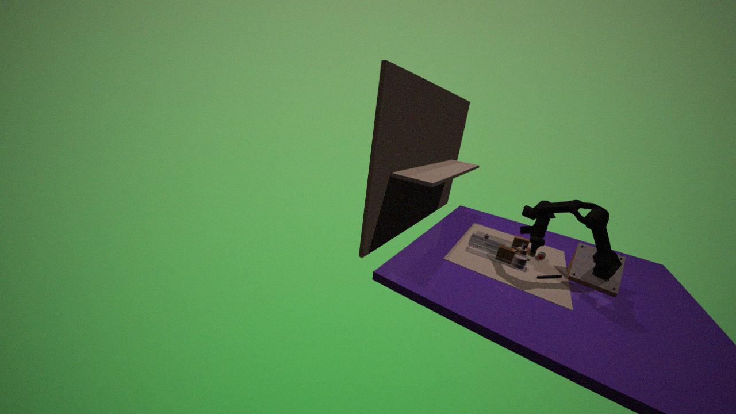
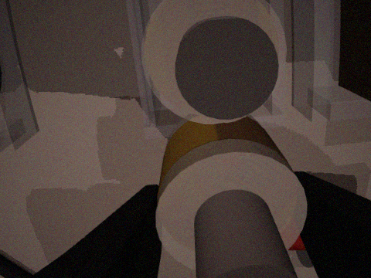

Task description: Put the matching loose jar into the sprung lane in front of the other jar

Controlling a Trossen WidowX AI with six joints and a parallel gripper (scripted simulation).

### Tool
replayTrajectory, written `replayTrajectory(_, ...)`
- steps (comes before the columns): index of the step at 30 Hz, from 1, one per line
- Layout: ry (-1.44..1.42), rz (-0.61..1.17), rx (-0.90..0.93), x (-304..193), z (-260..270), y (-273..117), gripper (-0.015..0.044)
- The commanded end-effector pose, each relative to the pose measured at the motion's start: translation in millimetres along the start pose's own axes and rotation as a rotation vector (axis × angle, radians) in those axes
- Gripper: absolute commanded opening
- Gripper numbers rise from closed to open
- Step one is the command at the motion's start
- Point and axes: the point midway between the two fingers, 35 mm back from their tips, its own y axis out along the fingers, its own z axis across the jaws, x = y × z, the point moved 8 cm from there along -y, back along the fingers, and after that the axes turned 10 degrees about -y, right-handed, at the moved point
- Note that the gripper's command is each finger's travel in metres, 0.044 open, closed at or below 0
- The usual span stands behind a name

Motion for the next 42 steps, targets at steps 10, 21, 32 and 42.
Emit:
replayTrajectory(10,-0.008,-0.018,-0.005,11.4,-2.2,-2.4,0.0000)
replayTrajectory(21,-0.008,-0.018,-0.005,16.5,-3.0,-2.8,0.0000)
replayTrajectory(32,-0.008,-0.018,-0.005,21.7,-3.7,-3.2,0.0000)
replayTrajectory(42,-0.009,-0.018,-0.005,26.3,-4.4,-4.1,0.0000)
